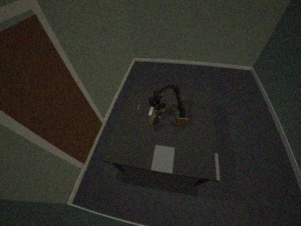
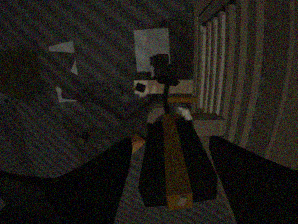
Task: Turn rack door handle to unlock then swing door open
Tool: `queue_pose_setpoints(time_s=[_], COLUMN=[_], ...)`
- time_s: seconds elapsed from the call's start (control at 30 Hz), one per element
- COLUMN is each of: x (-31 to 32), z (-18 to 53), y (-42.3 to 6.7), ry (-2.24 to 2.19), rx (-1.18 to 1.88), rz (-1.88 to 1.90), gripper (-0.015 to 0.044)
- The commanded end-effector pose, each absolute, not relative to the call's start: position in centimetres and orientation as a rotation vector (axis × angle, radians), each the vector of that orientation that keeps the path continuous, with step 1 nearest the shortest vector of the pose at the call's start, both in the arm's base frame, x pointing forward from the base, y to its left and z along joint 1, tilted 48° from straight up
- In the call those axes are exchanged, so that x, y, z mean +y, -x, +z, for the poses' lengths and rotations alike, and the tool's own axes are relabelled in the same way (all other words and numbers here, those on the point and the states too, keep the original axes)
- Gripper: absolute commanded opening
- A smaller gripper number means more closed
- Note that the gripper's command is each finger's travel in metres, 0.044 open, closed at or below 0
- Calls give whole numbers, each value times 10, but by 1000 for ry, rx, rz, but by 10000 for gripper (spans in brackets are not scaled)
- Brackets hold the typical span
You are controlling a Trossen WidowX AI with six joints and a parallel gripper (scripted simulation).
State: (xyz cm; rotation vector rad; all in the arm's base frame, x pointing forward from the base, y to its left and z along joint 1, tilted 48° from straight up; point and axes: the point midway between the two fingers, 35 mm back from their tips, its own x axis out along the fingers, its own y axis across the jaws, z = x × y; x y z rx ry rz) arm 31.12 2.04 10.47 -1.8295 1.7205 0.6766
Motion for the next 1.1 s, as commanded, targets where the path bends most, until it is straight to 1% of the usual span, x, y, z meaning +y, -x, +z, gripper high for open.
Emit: queue_pose_setpoints(time_s=[0.0, 0.13, 1.07], x=[19, 19, 19], z=[105, 105, 105], y=[-312, -312, -312], ry=[1923, 1929, 1929], rx=[1714, 1713, 1713], rz=[811, 820, 820], gripper=[285, 285, 98])
